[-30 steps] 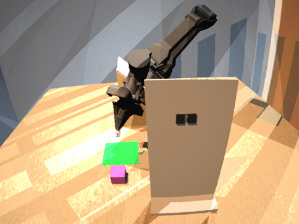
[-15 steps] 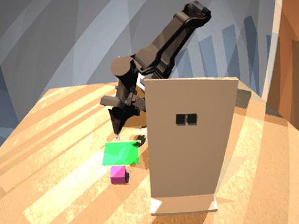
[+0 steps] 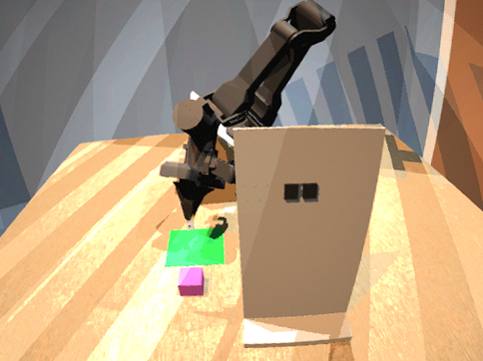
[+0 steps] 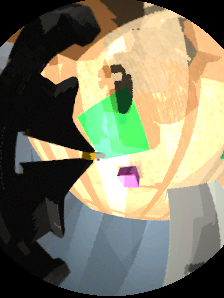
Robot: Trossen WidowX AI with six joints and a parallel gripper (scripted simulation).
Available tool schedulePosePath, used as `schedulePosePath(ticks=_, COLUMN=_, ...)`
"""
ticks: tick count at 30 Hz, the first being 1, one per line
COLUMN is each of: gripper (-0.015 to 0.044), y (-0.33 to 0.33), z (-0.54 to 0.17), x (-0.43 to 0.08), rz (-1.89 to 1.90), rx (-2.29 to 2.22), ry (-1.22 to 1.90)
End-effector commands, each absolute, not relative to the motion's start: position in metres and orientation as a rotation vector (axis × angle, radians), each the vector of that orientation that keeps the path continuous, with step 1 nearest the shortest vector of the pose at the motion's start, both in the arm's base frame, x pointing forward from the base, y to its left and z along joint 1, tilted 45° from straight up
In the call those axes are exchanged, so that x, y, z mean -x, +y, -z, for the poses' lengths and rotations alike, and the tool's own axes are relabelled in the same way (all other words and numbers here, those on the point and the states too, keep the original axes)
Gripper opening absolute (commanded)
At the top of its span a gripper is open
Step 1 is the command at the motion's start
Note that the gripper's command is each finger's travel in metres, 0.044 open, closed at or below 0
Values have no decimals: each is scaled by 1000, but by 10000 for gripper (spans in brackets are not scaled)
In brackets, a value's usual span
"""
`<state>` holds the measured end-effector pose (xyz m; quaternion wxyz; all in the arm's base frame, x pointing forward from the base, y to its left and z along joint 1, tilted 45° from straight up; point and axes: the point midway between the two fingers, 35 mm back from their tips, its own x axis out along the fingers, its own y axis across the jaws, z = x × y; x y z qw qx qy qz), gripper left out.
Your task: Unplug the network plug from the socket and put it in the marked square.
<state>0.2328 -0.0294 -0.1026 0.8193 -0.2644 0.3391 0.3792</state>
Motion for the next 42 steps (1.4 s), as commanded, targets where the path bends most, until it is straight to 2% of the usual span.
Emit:
schedulePosePath(ticks=1, gripper=0, y=-26, z=106, x=-232, rz=-810, rx=560, ry=722)
schedulePosePath(ticks=42, gripper=0, y=-1, z=131, x=-230, rz=-809, rx=558, ry=723)
